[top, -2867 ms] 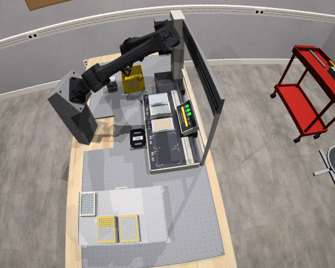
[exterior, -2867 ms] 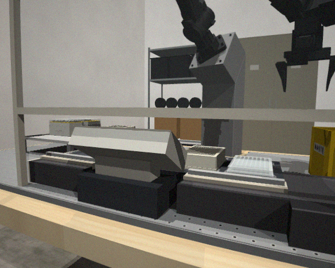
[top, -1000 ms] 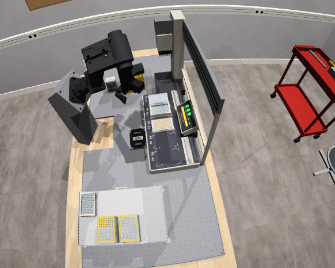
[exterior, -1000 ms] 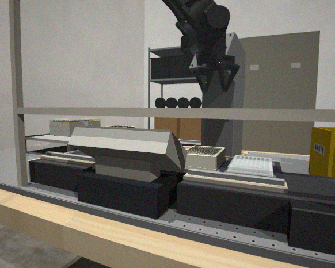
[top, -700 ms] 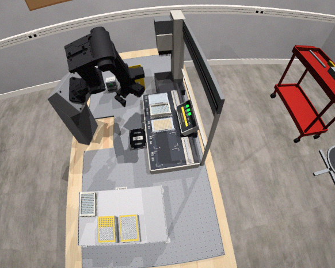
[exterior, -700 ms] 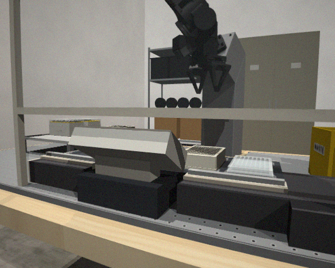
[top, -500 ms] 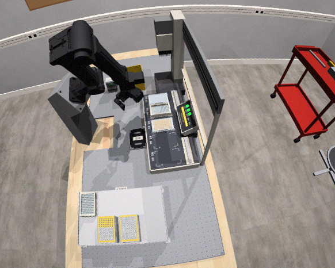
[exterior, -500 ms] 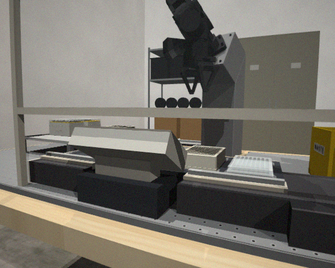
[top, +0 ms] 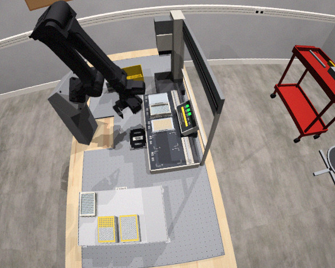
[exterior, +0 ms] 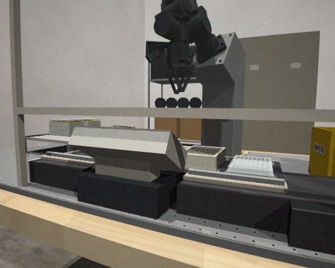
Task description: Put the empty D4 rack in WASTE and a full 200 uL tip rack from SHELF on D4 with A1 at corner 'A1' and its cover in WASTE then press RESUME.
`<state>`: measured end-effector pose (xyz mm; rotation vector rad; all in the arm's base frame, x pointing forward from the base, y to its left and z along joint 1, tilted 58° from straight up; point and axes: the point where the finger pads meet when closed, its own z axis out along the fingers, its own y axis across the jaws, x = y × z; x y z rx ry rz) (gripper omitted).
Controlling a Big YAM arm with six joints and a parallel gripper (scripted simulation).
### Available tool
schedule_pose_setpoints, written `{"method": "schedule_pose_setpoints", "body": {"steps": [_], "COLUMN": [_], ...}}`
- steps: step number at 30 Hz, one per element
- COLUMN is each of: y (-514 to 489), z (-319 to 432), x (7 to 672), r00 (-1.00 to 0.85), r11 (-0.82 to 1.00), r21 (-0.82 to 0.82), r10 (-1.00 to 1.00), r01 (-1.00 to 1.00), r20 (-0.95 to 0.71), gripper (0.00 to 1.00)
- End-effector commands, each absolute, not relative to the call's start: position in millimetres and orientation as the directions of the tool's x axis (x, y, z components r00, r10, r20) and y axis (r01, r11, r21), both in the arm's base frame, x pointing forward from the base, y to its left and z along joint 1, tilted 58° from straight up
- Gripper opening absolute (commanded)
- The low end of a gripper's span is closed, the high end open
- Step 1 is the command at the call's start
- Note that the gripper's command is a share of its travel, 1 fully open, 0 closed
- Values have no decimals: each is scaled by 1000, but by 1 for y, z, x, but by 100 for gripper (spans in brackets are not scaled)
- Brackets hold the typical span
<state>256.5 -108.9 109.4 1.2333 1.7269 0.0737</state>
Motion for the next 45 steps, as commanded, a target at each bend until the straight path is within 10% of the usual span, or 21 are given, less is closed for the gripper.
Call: {"method": "schedule_pose_setpoints", "body": {"steps": [1,45], "y": [-120,-277], "z": [128,170], "x": [258,195], "r00": [8,284], "r11": [484,125], "r21": [551,764], "r10": [746,881], "r01": [680,632], "r20": [-665,-379], "gripper": [100,100]}}
